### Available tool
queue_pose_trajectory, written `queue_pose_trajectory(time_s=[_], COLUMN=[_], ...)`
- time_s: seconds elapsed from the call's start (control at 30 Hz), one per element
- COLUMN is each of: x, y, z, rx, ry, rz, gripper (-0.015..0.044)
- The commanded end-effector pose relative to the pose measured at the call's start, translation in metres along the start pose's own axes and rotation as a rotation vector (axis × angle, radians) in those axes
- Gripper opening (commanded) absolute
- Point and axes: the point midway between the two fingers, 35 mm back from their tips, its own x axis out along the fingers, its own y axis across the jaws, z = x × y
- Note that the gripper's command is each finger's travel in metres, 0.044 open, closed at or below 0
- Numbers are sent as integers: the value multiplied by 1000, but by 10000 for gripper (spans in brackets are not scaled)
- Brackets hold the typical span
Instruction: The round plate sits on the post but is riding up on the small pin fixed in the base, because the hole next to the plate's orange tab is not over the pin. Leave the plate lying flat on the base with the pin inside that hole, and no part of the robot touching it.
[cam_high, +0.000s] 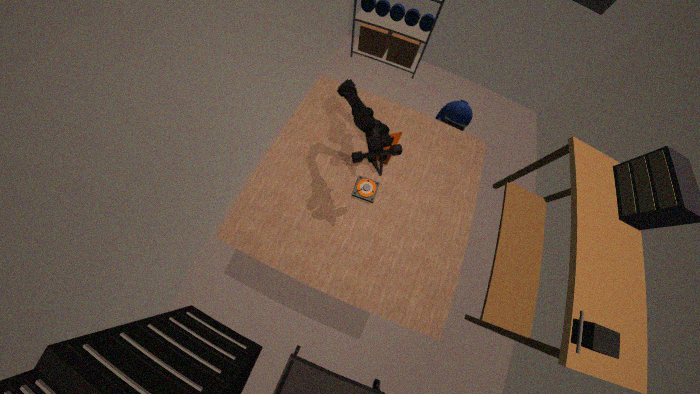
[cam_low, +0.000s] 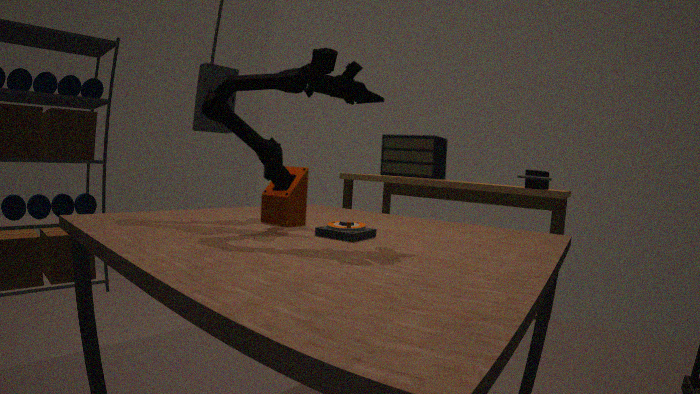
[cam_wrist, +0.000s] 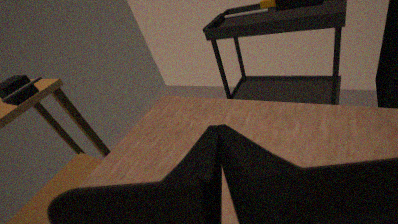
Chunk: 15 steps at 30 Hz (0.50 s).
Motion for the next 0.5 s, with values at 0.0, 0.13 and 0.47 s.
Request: queue_pose_trajectory(time_s=[0.0,0.13,0.47], x=[25,40,8], y=[-22,-53,-97], z=[-50,-133,-259], rx=[98,219,317], ry=[247,626,1231], rz=[-85,-237,-536], gripper=[0,0,0])
